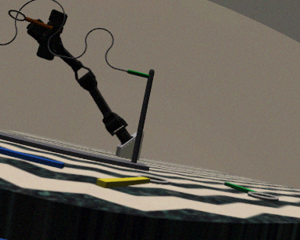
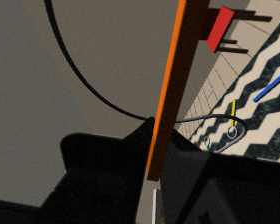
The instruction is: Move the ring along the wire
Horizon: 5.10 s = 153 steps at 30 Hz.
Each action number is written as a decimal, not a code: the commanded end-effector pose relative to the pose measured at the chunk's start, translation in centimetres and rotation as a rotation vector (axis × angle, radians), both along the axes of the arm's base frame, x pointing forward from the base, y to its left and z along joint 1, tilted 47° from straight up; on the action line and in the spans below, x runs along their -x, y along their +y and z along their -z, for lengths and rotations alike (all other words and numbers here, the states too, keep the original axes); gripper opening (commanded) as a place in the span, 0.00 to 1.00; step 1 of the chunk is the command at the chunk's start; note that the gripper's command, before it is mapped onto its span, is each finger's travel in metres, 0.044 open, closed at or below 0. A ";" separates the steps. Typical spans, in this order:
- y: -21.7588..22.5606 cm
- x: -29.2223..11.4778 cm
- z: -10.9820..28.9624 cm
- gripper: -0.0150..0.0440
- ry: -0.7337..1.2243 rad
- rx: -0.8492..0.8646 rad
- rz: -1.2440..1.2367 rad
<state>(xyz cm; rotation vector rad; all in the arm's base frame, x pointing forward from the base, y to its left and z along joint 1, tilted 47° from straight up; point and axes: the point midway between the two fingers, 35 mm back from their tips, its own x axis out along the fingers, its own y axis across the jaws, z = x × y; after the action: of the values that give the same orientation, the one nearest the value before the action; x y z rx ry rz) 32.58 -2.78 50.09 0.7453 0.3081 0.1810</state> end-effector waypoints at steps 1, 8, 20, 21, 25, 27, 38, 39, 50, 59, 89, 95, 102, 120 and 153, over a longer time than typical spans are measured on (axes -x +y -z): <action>-0.2 -0.1 0.1 0.00 0.001 0.051 0.006; -0.4 -0.1 0.3 0.00 0.005 0.138 0.016; -1.0 -0.2 0.6 0.00 0.012 0.288 0.033; -1.0 -0.2 0.6 0.00 0.012 0.301 0.034; -1.2 -0.2 0.7 0.00 0.014 0.351 0.040; -1.3 -0.2 0.8 0.00 0.015 0.376 0.043; -1.8 -0.2 1.0 0.00 0.021 0.524 0.061; -1.9 -0.2 1.0 0.00 0.022 0.536 0.062; -2.4 -0.2 1.1 0.00 0.027 0.674 0.080; -2.9 -0.2 1.1 0.00 0.031 0.786 0.094; -4.4 -0.2 0.8 0.00 0.039 1.162 0.143; -4.7 -0.2 0.7 0.00 0.040 1.237 0.153; -5.0 -0.2 0.6 0.00 0.040 1.324 0.164; -5.7 -0.1 0.0 0.00 0.040 1.550 0.193; -6.6 0.0 -1.3 0.00 0.034 1.963 0.244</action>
<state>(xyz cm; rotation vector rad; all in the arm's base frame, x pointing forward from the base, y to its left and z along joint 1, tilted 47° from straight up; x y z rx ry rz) 32.94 -9.34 51.00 -1.1272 0.2899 -0.3573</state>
